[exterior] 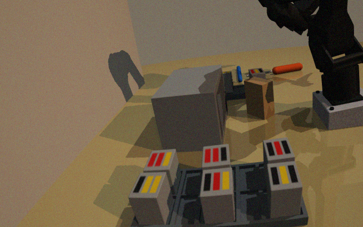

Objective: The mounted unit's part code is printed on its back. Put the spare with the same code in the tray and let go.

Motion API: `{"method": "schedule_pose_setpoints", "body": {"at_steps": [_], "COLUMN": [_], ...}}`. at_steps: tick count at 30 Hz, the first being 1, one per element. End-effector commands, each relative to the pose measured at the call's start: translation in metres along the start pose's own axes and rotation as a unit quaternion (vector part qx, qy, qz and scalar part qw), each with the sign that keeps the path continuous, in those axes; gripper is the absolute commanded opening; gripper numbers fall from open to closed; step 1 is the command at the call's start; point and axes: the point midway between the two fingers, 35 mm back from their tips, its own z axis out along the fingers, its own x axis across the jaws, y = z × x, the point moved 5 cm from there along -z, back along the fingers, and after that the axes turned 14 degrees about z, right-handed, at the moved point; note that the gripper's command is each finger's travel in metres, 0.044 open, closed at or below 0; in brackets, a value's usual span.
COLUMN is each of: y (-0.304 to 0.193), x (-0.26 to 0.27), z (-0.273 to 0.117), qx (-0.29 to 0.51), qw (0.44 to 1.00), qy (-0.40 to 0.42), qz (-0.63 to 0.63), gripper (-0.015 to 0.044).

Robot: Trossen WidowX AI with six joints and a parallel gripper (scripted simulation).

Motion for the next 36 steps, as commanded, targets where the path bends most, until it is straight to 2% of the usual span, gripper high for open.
{"method": "schedule_pose_setpoints", "body": {"at_steps": [1,7,9,17,24,28,36], "y": [0.0,-0.001,-0.013,-0.083,-0.111,-0.124,-0.126], "x": [0.0,0.002,0.016,0.08,0.099,0.105,0.093], "z": [0.0,-0.001,-0.009,-0.09,-0.152,-0.198,-0.319], "qx": [0.0,0.004,0.037,0.222,0.305,0.351,0.426], "qw": [1.0,1.0,0.998,0.93,0.847,0.772,0.515], "qy": [0.0,0.001,0.012,0.102,0.157,0.196,0.285], "qz": [0.0,-0.005,-0.045,-0.276,-0.407,-0.493,-0.687], "gripper": [0.0426,0.044,0.044,0.044,0.044,0.044,0.044]}}
